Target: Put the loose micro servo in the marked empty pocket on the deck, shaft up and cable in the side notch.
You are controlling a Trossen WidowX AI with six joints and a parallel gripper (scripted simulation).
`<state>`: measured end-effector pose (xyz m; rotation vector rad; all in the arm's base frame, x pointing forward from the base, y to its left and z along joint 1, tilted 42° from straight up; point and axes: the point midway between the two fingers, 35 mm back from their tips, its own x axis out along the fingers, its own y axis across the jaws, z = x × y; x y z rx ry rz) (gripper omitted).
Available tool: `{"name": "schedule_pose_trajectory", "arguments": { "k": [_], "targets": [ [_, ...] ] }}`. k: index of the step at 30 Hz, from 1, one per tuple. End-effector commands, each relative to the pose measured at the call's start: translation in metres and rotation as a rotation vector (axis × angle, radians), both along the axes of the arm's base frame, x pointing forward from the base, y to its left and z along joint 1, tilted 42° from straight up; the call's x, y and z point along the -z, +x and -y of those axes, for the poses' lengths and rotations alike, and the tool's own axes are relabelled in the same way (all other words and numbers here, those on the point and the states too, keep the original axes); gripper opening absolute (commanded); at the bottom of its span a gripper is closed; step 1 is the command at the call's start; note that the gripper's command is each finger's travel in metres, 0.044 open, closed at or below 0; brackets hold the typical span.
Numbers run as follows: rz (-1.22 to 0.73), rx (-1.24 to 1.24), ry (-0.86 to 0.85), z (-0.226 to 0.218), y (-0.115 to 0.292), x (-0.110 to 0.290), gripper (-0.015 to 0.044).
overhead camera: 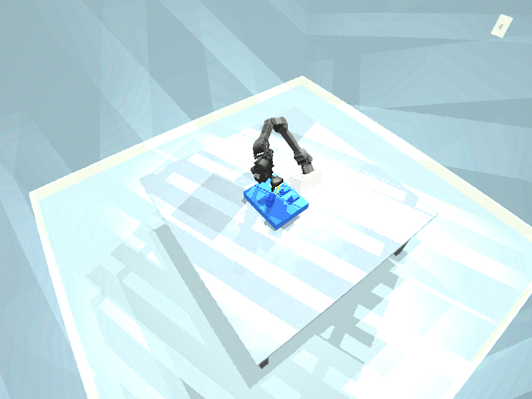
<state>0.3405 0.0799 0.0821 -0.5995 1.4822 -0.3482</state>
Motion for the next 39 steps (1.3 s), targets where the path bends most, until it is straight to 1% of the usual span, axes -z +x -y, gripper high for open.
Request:
{"name": "schedule_pose_trajectory", "arguments": {
  "k": [1,8,14,20,38,39],
  "targets": [
    [-0.106,-0.056,-0.051,0.001,-0.008,0.015,0.0440],
    [-0.276,-0.133,-0.117,0.004,-0.022,0.037,0.0440],
    [-0.280,-0.135,-0.118,0.006,-0.022,0.039,0.0440],
    [-0.280,-0.135,-0.119,0.021,-0.024,0.055,0.0440],
    [-0.279,-0.134,-0.120,0.035,-0.025,0.071,0.0440],
    [-0.279,-0.134,-0.120,0.035,-0.025,0.071,0.0414]
  ]
}}
